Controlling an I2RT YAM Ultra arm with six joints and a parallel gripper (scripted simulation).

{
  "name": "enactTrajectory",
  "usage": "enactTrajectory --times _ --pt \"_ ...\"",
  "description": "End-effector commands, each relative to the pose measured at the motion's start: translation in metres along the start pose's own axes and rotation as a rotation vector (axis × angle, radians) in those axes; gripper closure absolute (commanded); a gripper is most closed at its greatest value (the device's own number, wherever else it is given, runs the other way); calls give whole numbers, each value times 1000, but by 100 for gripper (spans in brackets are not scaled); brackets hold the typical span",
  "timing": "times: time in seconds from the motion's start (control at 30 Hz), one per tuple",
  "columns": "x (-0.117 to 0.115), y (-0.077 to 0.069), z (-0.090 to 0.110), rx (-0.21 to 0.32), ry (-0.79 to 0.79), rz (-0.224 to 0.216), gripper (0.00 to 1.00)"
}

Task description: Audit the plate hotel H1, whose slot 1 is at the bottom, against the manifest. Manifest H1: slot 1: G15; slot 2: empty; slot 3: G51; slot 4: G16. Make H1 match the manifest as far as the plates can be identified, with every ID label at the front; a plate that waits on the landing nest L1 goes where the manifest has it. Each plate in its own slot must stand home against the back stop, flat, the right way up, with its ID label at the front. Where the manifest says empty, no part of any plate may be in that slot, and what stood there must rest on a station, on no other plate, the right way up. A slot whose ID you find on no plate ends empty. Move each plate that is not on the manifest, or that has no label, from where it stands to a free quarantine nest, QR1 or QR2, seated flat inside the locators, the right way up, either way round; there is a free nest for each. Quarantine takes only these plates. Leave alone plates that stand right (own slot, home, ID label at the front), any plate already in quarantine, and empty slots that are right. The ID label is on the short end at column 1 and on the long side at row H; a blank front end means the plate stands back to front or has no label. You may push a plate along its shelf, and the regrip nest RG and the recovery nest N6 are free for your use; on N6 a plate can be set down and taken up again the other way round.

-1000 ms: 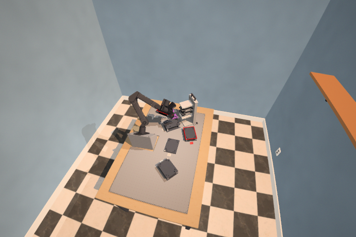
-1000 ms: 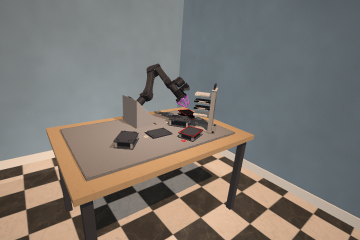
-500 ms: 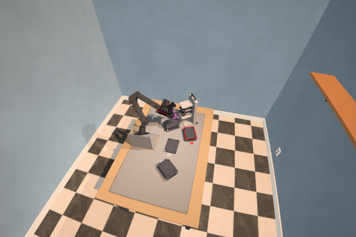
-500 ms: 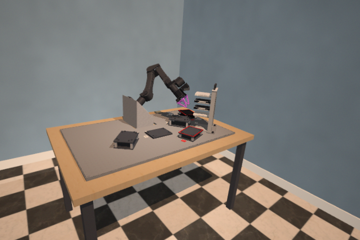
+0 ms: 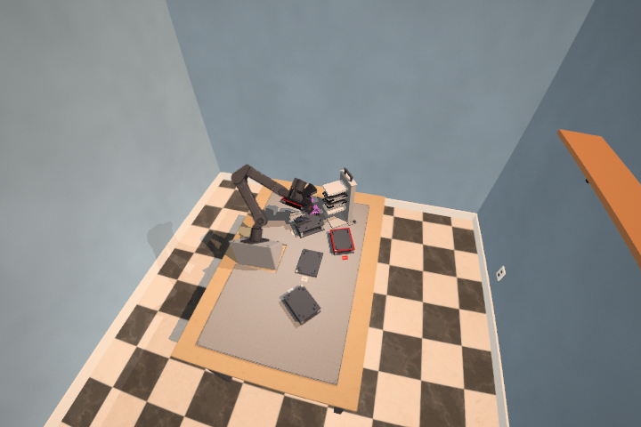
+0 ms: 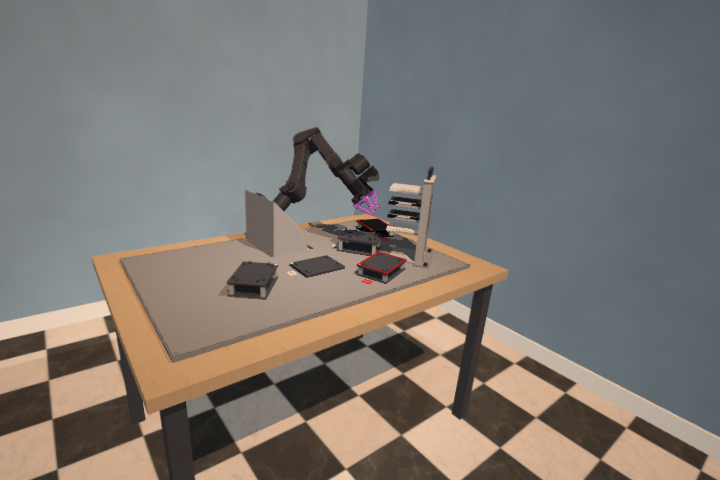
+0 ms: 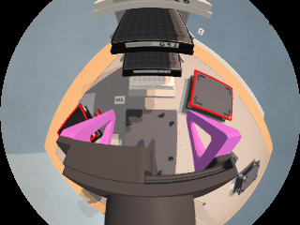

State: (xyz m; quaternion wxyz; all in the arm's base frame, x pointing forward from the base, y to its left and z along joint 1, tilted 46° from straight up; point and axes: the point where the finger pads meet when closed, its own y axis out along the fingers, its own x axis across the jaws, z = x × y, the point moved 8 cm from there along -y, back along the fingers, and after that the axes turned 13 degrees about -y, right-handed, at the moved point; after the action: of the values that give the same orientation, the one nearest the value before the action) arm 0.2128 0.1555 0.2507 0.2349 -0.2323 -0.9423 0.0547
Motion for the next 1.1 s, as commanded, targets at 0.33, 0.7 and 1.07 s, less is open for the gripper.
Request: enactTrajectory --times 0.33,0.7,1.07 --pt "-1 0 -6 -16 -4 12 0" --pt "-1 0 -6 -16 -4 12 0" --pt "0 -11 9 -7 7 18 0"
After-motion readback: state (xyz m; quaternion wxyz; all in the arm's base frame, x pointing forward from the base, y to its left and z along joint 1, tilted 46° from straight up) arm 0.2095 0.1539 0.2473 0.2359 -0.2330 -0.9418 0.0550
